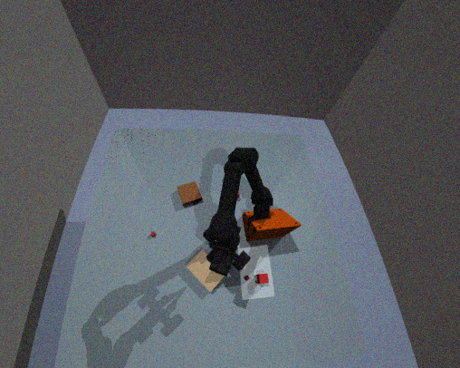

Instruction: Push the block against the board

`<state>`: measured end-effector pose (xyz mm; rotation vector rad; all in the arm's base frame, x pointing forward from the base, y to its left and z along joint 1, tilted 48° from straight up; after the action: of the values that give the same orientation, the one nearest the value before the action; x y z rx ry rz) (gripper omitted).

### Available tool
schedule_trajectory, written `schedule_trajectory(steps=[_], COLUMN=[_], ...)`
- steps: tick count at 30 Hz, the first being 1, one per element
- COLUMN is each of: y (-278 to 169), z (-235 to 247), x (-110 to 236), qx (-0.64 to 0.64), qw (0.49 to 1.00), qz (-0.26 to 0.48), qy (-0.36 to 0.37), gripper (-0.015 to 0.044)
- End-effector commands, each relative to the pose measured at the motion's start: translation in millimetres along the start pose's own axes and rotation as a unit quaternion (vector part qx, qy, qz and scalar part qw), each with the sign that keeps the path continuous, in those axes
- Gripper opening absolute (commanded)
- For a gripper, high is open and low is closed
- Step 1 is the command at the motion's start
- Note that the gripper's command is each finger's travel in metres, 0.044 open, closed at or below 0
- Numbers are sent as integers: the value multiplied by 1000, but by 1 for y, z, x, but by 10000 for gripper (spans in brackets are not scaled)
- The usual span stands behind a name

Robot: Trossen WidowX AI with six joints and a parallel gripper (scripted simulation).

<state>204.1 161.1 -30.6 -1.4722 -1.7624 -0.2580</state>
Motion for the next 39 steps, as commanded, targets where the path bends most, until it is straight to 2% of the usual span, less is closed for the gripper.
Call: schedule_trajectory(steps=[1,19,28,39], y=[0,6,36,60], z=[0,-6,-46,-105], x=[1,0,3,1], qx=[-2,-13,-124,-285], qw=[1000,1000,991,954], qz=[0,-4,-13,-10], qy=[2,9,50,90], gripper=[0,0,0,0])
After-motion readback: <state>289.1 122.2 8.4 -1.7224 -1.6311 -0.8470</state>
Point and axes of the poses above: the point midway between the two fingers, 35 mm back from their tips, its own x axis back along the fingers, its own z axis across the jaws, y = z × x, the point moved 4 cm from there along x, back along the fingers, and after that the axes turned 12 degrees about -x, right-handed, at the moved point
